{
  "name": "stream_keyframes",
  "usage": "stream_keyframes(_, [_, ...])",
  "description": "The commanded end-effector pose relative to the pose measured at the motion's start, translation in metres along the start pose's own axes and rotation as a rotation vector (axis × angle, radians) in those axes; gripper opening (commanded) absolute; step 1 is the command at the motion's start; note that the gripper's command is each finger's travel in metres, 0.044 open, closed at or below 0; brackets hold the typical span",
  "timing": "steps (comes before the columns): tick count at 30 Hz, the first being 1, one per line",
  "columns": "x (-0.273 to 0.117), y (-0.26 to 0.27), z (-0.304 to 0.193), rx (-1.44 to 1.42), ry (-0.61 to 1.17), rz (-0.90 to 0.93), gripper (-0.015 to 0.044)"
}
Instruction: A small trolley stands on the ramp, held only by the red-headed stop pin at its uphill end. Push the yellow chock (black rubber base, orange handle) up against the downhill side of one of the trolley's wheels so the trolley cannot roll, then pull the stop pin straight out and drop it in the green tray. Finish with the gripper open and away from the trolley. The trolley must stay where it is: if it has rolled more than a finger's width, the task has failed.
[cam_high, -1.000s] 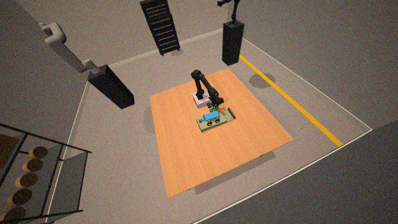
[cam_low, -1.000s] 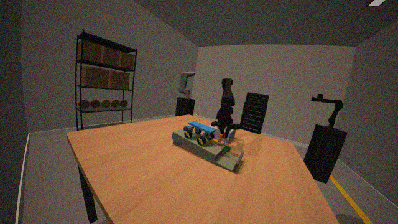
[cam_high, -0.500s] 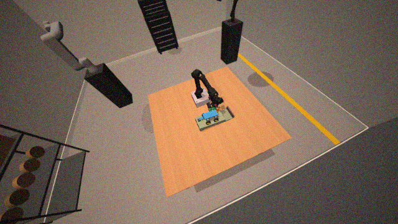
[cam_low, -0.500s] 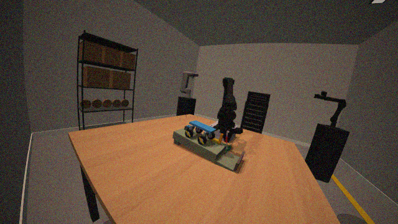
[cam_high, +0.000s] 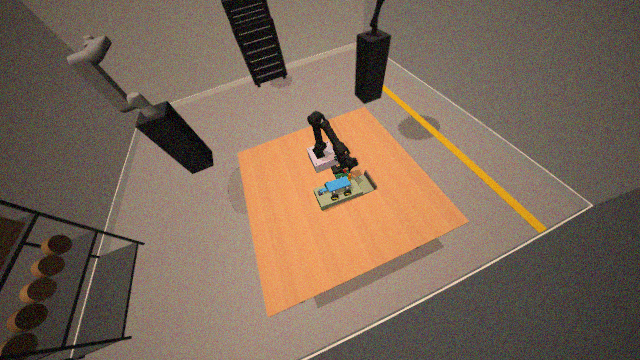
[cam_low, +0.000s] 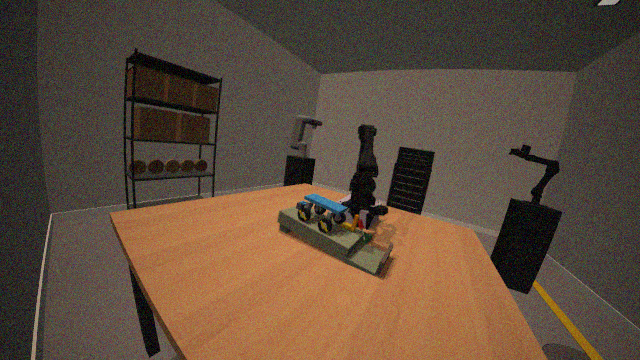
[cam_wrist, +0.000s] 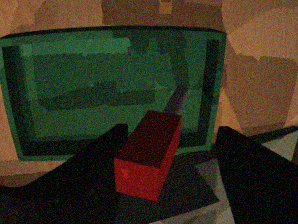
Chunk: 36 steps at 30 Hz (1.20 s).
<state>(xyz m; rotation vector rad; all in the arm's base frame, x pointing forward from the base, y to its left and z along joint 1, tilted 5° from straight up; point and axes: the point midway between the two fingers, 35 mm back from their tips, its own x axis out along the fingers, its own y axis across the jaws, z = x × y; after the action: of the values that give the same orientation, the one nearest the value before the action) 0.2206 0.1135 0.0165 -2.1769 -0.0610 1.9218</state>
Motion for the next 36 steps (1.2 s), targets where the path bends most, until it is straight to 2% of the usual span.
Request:
stream_keyframes(1, [0.001, 0.002, 0.001, -0.005, -0.004, -0.004, 0.019])
stream_keyframes(36, [0.008, 0.025, -0.002, -0.005, -0.003, -0.002, 0.019])
